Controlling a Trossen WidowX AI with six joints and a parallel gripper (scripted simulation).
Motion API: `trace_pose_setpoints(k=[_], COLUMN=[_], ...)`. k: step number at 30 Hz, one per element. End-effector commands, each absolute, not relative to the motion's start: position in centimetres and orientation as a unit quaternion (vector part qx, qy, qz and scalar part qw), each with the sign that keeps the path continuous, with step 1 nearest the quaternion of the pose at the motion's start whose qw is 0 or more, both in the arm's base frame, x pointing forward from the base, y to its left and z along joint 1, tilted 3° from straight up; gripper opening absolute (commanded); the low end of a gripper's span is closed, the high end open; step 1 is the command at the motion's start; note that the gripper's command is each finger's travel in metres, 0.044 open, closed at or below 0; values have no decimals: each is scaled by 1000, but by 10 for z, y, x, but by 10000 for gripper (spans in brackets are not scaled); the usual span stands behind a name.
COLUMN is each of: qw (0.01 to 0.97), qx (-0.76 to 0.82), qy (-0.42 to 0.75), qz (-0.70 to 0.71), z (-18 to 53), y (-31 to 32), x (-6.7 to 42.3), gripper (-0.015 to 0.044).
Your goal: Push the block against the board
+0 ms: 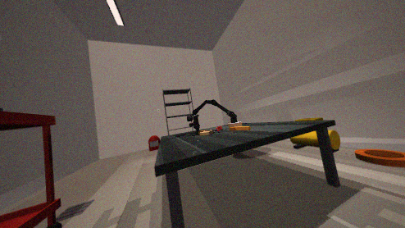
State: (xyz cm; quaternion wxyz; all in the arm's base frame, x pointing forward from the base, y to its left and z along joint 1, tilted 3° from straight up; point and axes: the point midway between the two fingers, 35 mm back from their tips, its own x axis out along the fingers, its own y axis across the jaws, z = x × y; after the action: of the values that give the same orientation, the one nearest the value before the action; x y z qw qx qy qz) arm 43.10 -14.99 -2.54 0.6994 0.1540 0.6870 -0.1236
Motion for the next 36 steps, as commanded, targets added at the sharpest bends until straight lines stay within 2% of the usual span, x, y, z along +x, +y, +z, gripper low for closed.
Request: trace_pose_setpoints(k=[1,36], qw=[701,700], qx=[154,154], qy=[686,687], qz=[-121,-121], z=[-22,-22], y=[-148,-136], x=[428,401], gripper=[0,0])
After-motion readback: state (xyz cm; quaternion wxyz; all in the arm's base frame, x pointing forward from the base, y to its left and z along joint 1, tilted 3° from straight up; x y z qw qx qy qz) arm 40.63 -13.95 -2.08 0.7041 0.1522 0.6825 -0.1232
